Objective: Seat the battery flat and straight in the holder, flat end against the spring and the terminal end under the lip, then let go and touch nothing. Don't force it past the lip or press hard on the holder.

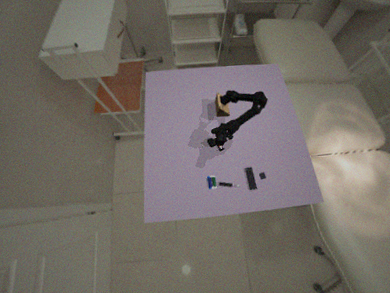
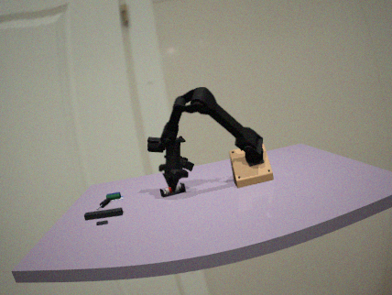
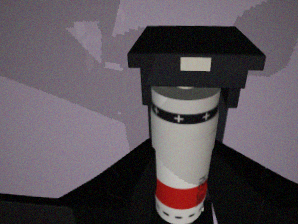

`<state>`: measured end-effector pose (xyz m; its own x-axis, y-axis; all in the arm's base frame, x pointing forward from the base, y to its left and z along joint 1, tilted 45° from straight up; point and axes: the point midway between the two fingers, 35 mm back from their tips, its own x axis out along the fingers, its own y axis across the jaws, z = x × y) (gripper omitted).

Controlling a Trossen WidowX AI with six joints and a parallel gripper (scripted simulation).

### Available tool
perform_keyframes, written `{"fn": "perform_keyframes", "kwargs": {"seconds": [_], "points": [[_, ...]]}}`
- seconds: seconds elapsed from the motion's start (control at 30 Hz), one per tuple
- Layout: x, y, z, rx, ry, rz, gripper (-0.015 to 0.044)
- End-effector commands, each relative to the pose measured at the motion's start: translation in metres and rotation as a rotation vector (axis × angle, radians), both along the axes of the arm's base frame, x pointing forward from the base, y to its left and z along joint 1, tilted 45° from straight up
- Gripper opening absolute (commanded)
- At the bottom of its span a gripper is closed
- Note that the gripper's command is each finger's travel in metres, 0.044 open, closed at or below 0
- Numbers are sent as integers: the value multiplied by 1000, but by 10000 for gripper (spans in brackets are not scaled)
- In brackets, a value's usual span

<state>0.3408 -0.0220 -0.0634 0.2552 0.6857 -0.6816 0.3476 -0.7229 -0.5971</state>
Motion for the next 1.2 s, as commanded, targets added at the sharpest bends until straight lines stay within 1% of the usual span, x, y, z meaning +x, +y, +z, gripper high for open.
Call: {"fn": "perform_keyframes", "kwargs": {"seconds": [0.0, 0.9, 1.03, 1.17], "points": [[-8, 1, -2, 0, 3, 3, 79], [-9, 0, -3, -3, 0, -2, 79], [-9, 0, -3, -3, 0, -2, 181], [-9, -1, -1, -3, 0, -2, 181]]}}
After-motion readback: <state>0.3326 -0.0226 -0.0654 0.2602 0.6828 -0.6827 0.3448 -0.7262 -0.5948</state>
